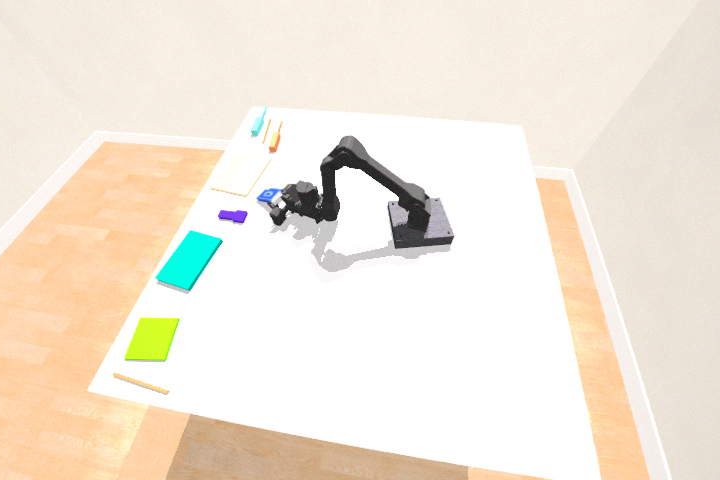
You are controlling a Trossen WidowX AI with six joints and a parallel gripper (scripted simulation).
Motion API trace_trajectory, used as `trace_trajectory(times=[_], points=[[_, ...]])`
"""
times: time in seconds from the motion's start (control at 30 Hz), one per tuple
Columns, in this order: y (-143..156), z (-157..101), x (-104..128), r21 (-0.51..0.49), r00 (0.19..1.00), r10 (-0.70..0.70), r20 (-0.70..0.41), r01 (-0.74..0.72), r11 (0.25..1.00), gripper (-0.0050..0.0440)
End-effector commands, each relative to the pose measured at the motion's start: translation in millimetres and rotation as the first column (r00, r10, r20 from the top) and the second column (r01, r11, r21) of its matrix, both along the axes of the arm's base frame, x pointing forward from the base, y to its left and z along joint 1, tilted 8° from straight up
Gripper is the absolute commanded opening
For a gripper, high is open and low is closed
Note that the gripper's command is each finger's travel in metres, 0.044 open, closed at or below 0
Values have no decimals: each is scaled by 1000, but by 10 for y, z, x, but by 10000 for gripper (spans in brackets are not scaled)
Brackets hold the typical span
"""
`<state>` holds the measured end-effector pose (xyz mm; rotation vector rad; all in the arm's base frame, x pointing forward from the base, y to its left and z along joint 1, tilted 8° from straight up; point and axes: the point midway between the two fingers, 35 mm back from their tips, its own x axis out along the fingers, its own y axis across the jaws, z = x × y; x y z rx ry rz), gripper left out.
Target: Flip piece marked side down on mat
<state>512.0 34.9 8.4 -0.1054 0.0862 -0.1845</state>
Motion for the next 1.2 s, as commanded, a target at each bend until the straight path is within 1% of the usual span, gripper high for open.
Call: trace_trajectory(times=[0.0,0.07,0.1,0.37,0.63,0.67,0.93,1.17], points=[[-6,-100,-16,4,1000,-7,-22,7,1000,0],[-6,-100,-16,4,1000,-7,-22,7,1000,0],[-7,-17,26,1,1000,-4,-2,4,1000,0],[-6,-99,13,6,999,-34,-19,34,999,0],[-6,-99,13,6,999,-34,-19,34,999,0],[-12,-15,50,2,999,-33,2,33,999,0],[-10,-97,37,7,998,-63,-15,64,998,0],[-10,-97,37,7,998,-63,-15,64,998,0]])
